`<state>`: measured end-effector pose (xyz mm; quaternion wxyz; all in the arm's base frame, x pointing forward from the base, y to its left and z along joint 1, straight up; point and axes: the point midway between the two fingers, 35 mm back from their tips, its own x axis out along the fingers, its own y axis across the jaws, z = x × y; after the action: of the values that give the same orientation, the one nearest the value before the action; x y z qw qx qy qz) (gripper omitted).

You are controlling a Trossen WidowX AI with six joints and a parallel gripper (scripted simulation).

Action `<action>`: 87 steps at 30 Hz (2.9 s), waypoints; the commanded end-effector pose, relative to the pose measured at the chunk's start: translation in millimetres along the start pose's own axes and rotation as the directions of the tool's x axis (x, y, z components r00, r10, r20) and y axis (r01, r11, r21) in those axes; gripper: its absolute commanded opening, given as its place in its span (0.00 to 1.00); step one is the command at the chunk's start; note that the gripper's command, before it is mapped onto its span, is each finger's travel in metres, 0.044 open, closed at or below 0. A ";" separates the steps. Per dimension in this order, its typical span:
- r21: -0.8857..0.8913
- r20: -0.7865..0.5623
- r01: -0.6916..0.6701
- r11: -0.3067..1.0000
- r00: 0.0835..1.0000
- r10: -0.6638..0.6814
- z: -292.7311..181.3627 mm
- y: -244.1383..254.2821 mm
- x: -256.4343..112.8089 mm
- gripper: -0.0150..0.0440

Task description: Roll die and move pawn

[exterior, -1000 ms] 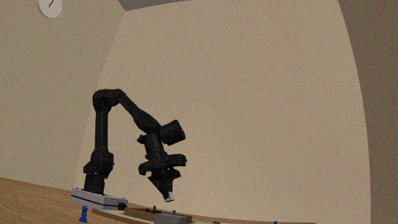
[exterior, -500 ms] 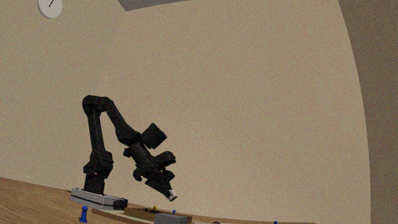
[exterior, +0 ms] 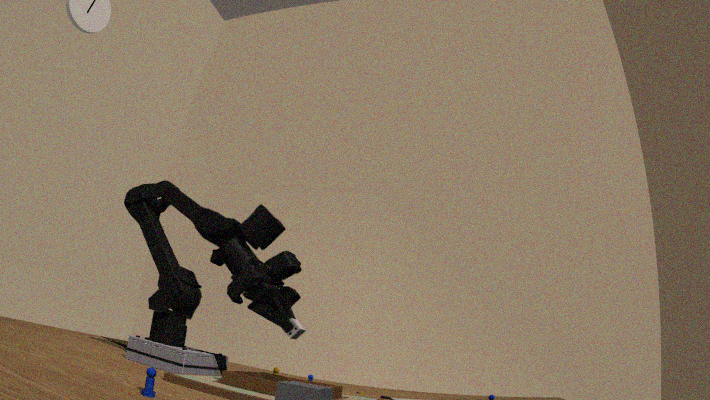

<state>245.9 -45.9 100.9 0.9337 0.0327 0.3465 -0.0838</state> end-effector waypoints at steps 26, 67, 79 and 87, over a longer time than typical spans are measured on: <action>0.002 0.004 0.003 1.000 1.000 -0.003 19.8 0.1 -17.0 0.79; 0.136 -0.748 0.139 0.981 0.664 0.010 -55.2 109.9 -13.0 0.59; 0.137 -0.749 0.141 0.980 0.663 0.009 -66.8 110.4 -4.5 0.59; 0.137 -0.749 0.141 0.980 0.663 0.009 -72.9 110.7 1.5 0.59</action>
<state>220.7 71.8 51.5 0.7015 0.1381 0.6878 -0.1254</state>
